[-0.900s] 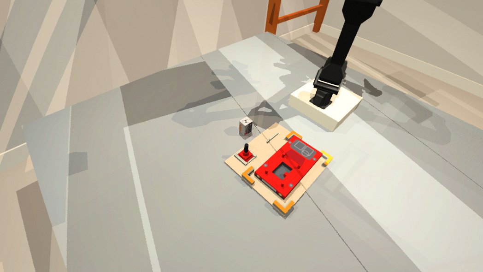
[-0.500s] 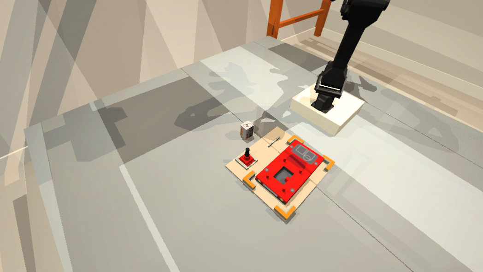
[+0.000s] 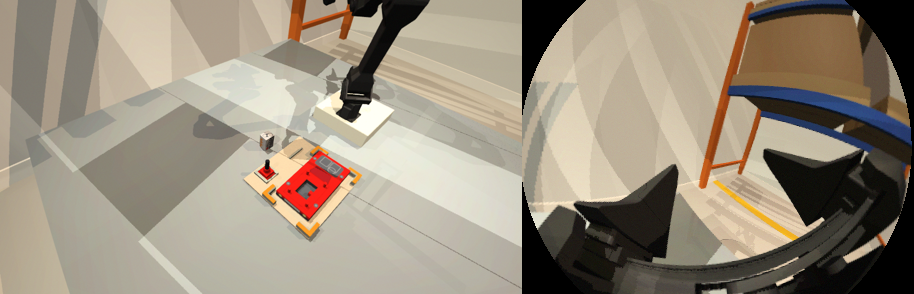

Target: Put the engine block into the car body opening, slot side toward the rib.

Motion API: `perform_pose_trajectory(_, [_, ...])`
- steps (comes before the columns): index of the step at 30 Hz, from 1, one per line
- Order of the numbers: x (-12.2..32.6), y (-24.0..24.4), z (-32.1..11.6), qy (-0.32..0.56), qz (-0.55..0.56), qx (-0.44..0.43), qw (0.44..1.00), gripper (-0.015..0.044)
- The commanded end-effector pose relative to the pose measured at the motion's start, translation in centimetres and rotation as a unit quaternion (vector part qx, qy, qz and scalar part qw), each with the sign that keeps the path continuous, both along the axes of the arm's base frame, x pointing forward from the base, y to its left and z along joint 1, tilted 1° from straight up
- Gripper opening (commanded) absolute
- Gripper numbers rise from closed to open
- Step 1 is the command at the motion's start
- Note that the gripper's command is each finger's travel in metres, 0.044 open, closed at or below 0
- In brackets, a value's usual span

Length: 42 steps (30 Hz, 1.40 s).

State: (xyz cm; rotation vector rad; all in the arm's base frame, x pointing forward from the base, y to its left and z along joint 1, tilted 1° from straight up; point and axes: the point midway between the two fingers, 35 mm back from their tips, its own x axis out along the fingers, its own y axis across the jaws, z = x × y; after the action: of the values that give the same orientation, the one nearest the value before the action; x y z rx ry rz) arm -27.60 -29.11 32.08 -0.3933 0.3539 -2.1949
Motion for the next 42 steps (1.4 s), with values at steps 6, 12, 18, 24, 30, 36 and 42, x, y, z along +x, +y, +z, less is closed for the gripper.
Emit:
perform_pose_trajectory(6, [5.0, -5.5, -2.8, -0.118, 0.088, 0.017, 0.989, 0.044])
perform_pose_trajectory(12, [9.8, -8.6, -4.5, -0.189, 0.148, 0.038, 0.97, 0.044])
perform_pose_trajectory(18, [15.0, -10.9, -6.4, -0.26, 0.197, 0.072, 0.943, 0.044])
perform_pose_trajectory(24, [20.3, -12.2, -8.6, -0.328, 0.233, 0.116, 0.908, 0.044])
perform_pose_trajectory(30, [26.5, -12.6, -10.9, -0.394, 0.26, 0.175, 0.864, 0.044])
perform_pose_trajectory(36, [32.8, -11.7, -13.2, -0.449, 0.272, 0.243, 0.816, 0.044])
perform_pose_trajectory(42, [39.1, -9.2, -15.5, -0.489, 0.269, 0.32, 0.765, 0.044])
